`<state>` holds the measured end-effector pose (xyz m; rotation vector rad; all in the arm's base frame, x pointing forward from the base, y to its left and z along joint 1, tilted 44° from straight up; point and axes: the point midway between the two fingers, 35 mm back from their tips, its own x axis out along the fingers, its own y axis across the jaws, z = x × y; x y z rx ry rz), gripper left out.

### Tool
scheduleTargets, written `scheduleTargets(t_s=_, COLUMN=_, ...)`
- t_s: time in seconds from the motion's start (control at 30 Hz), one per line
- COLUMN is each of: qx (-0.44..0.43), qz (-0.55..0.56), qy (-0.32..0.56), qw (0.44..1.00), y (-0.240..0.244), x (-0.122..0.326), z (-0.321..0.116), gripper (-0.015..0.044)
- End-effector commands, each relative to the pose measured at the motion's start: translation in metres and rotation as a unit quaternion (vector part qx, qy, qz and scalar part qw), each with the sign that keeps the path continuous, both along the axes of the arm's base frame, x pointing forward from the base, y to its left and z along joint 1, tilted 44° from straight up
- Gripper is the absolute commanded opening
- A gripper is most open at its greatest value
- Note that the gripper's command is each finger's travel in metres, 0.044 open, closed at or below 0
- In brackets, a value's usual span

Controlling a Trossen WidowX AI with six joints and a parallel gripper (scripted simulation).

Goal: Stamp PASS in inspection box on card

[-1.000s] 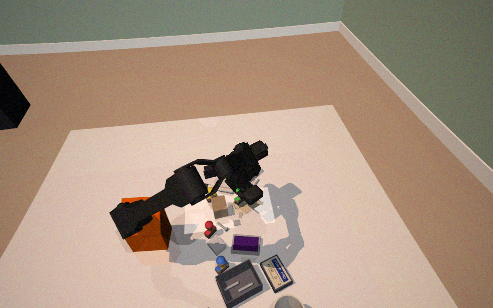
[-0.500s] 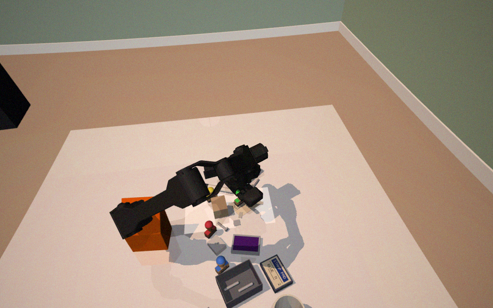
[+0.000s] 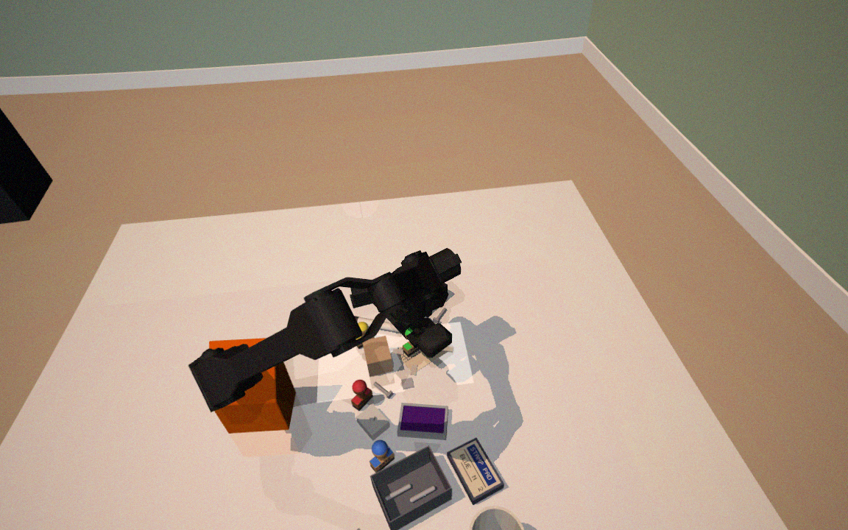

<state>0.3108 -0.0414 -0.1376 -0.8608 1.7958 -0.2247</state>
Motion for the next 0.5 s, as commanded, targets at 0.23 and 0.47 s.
scheduleTargets(t_s=0.23, qx=-0.002, qz=0.002, qy=0.000, qw=1.000, y=-0.0023, x=-0.0001, z=-0.0014, gripper=0.0000)
scheduleTargets(t_s=0.47, qx=-0.002, qz=0.002, qy=0.000, qw=1.000, y=-0.0030, x=-0.0003, z=-0.0022, gripper=0.0000)
